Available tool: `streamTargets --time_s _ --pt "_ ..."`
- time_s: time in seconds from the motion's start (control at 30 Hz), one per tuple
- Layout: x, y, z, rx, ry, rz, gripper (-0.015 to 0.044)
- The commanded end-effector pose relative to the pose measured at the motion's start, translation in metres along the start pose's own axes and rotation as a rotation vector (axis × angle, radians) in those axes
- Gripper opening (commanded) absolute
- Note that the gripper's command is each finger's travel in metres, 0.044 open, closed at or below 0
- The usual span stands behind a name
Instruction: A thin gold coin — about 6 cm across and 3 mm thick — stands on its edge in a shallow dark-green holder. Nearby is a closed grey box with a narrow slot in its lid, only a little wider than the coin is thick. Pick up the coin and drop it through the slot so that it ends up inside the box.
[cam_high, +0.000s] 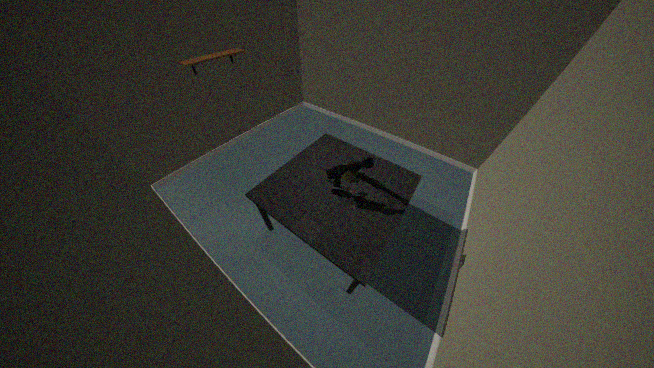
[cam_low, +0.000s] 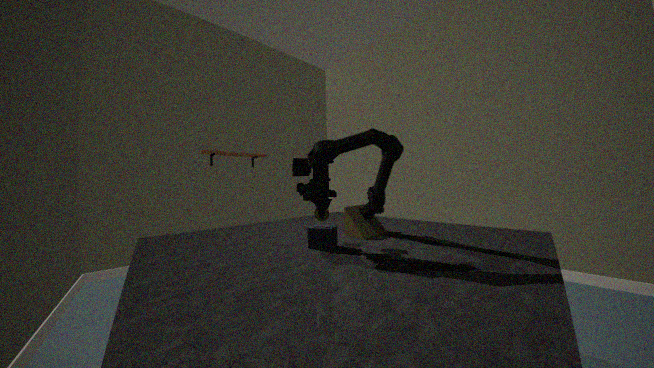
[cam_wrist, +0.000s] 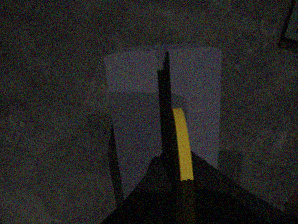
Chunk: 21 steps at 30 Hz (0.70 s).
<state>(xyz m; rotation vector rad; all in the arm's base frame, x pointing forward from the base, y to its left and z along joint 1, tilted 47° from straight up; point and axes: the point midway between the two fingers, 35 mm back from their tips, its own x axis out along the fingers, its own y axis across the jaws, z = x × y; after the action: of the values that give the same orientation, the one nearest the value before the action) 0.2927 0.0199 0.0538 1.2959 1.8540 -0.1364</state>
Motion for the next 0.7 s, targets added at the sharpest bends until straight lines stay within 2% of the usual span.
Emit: streamTargets --time_s 0.0,0.67 --pt "-0.0006 0.0007 -0.0009 0.0 -0.001 0.0 0.0" --pt "-0.0006 0.0026 -0.0023 0.004 -0.003 -0.002 0.0"
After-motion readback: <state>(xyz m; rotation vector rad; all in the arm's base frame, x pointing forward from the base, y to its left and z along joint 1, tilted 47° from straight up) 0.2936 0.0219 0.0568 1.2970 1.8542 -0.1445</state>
